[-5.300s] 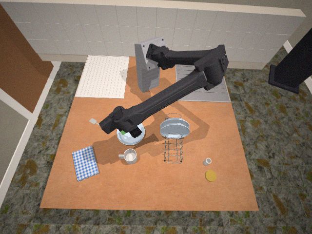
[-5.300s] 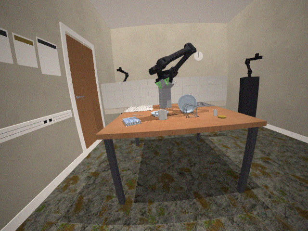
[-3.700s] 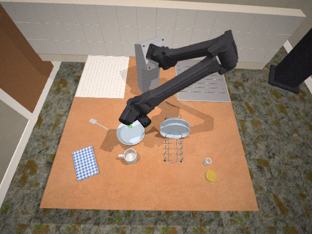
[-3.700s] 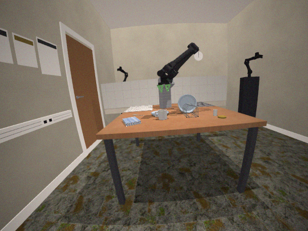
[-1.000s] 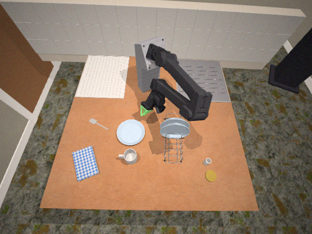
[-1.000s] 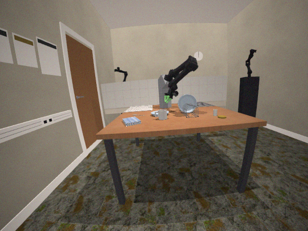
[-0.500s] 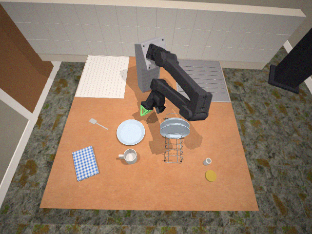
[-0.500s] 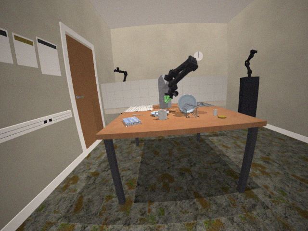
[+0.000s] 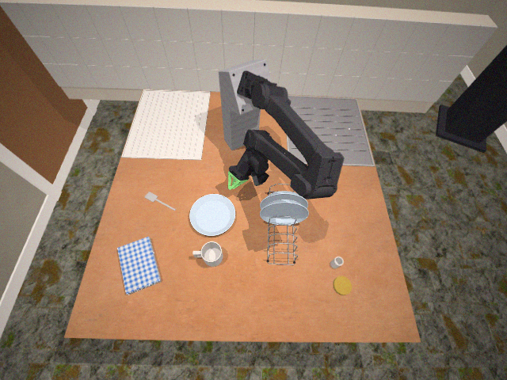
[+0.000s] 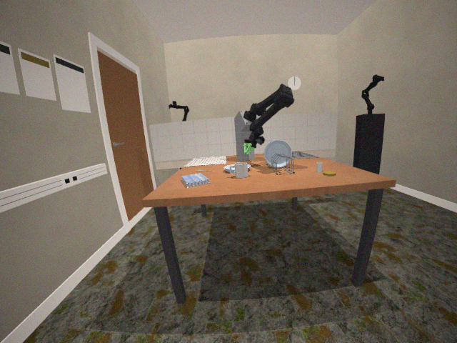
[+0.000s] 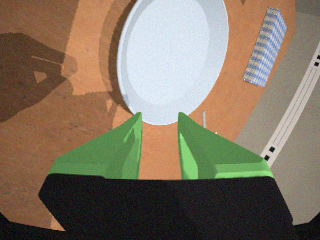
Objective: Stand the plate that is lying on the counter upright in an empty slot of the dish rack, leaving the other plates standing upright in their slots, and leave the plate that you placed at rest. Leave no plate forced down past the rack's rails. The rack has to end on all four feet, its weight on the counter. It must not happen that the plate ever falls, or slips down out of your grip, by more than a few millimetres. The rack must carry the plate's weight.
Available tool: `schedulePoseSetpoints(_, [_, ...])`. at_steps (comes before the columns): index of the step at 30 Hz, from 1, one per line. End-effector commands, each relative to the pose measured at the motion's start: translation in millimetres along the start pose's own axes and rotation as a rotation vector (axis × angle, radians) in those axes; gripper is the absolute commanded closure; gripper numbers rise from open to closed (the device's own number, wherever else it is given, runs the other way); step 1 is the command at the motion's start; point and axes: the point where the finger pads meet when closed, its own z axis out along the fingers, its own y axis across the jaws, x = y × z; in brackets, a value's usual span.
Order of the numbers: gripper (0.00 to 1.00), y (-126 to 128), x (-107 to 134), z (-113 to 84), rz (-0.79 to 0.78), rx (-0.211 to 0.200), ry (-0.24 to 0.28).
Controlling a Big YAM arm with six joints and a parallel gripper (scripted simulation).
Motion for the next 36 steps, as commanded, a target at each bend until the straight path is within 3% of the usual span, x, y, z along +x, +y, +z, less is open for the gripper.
schedulePoseSetpoints(1, [0.74, 9, -4, 7.4, 0.01, -0.003, -0.018])
schedulePoseSetpoints(23, [0.74, 42, 2, 41.0, 0.0, -0.015, 0.005])
schedulePoseSetpoints(36, [0.74, 46, 4, 47.8, 0.0, -0.011, 0.008])
